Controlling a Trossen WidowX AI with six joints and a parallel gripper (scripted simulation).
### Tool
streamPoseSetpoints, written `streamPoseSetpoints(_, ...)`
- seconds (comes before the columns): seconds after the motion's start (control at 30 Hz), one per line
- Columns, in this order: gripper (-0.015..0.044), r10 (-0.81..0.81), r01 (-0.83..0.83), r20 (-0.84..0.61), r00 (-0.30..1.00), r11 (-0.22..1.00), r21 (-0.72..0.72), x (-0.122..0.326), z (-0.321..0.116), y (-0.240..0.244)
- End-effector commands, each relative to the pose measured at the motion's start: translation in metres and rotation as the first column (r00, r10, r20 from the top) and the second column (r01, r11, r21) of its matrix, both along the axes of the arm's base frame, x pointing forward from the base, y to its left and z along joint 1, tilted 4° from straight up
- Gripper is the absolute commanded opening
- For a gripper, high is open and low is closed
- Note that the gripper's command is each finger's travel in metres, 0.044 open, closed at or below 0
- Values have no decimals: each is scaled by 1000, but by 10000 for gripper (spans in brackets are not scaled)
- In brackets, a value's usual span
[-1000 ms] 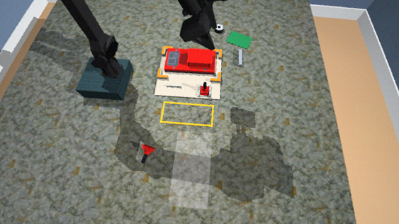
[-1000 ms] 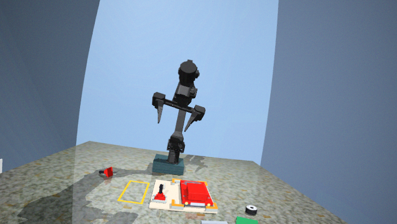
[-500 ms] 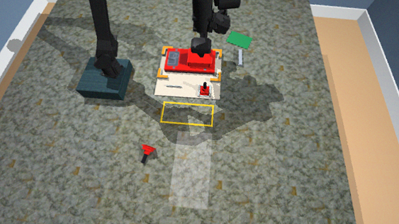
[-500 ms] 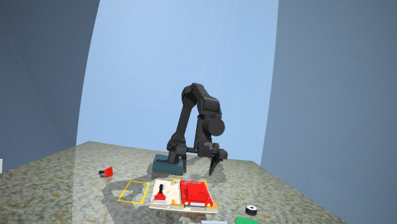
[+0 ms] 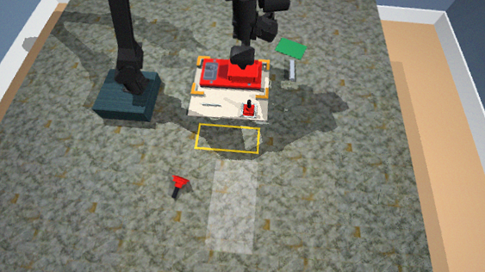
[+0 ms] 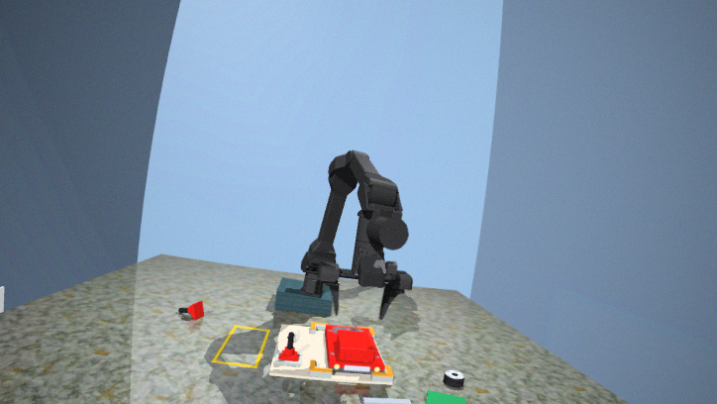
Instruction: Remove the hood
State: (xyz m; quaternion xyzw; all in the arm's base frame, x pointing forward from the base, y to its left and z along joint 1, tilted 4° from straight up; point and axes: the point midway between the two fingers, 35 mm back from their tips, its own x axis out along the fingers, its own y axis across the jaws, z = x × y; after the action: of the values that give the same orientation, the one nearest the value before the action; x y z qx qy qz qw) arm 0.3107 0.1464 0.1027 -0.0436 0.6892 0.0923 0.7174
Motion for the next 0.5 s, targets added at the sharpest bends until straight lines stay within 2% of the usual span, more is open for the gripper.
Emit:
streamPoseSetpoints(0.0,440,-3,3,-3,1000,1000,4,0,-5,1)
streamPoseSetpoints(0.47,440,-3,3,-3,1000,1000,4,1,-17,2)
